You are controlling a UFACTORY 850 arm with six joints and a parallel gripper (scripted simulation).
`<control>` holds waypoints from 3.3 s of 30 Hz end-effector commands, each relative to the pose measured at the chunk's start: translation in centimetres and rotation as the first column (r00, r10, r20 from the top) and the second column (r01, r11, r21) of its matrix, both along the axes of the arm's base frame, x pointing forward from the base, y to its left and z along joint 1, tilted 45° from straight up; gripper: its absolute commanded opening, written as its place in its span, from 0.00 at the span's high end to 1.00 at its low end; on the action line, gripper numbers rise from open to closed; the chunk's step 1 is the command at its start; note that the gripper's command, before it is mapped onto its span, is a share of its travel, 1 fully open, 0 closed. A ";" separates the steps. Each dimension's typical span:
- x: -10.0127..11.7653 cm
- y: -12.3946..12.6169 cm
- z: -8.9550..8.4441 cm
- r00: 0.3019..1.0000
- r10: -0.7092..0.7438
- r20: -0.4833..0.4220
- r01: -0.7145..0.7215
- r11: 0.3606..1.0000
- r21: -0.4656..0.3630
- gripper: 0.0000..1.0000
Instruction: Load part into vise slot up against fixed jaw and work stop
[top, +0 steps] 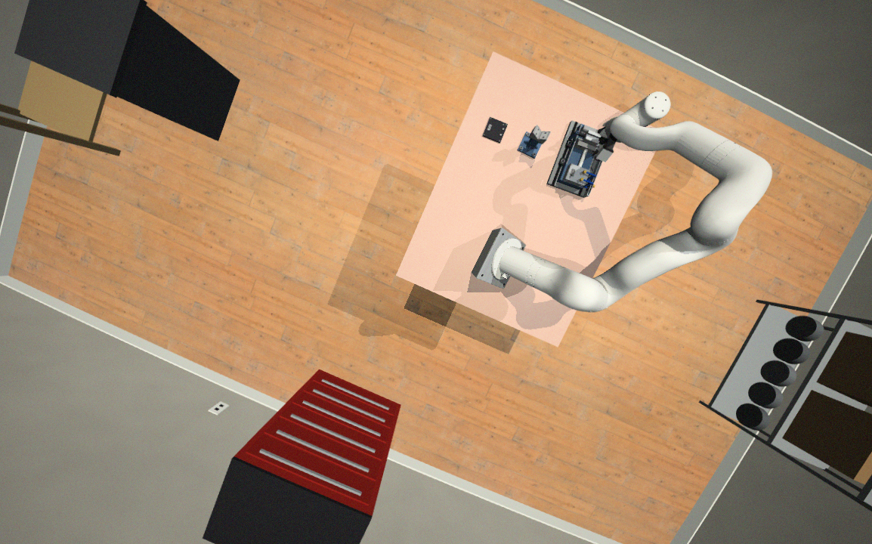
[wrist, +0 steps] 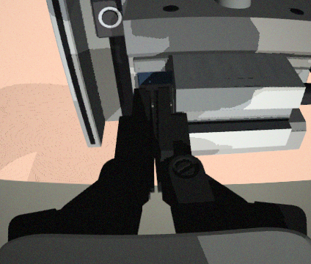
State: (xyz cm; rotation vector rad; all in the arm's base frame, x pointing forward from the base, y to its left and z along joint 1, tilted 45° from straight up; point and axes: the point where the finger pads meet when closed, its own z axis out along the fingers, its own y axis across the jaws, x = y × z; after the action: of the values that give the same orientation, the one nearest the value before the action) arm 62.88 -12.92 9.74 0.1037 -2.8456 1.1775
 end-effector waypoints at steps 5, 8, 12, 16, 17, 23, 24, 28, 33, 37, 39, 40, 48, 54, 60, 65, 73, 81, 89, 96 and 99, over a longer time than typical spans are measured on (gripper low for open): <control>0.3 -1.0 1.3 1.000 -0.001 0.004 0.001 1.000 -0.003 1.00; 0.3 -1.3 1.6 1.000 -0.001 0.004 0.001 1.000 -0.003 1.00; 0.4 -1.5 1.7 1.000 -0.001 0.004 0.001 1.000 -0.003 1.00; 0.4 -1.7 1.9 1.000 -0.001 0.004 0.001 1.000 -0.003 1.00; 0.4 -1.7 1.9 1.000 -0.001 0.004 0.001 1.000 -0.003 1.00; 0.4 -1.7 2.0 1.000 -0.001 0.004 0.001 1.000 -0.003 1.00; 0.4 -1.6 2.0 1.000 -0.001 0.004 0.001 1.000 -0.003 1.00; 0.4 -1.6 2.1 1.000 -0.001 0.004 0.001 1.000 -0.003 1.00; 0.4 -1.2 2.4 1.000 -0.001 0.004 0.001 1.000 -0.003 1.00; 0.4 -0.6 3.0 1.000 -0.001 0.004 0.001 1.000 -0.003 1.00; 0.4 -0.3 3.3 1.000 -0.001 0.004 0.001 1.000 -0.003 1.00; 0.4 -0.2 3.5 1.000 -0.001 0.004 0.001 1.000 -0.003 1.00; 0.5 0.9 4.5 1.000 -0.001 0.004 0.001 1.000 -0.003 1.00; 0.5 1.9 5.5 1.000 -0.001 0.004 0.001 1.000 -0.003 1.00; 0.5 2.5 6.1 1.000 -0.001 0.004 0.001 1.000 -0.003 1.00; 0.5 2.7 6.2 1.000 -0.001 0.004 0.001 1.000 -0.003 1.00; 0.5 2.7 6.3 1.000 -0.001 0.004 0.001 1.000 -0.003 1.00; 0.5 2.7 6.3 1.000 -0.001 0.004 0.001 1.000 -0.003 1.00; 0.5 2.7 6.3 1.000 -0.001 0.004 0.001 1.000 -0.003 1.00; 0.5 2.7 6.3 1.000 -0.001 0.004 0.001 1.000 -0.003 1.00; 0.5 2.7 6.3 1.000 -0.001 0.004 0.001 1.000 -0.003 1.00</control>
State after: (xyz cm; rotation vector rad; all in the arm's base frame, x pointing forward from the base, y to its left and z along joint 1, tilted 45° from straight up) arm 63.36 -10.26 15.96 0.1000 -2.8455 1.1825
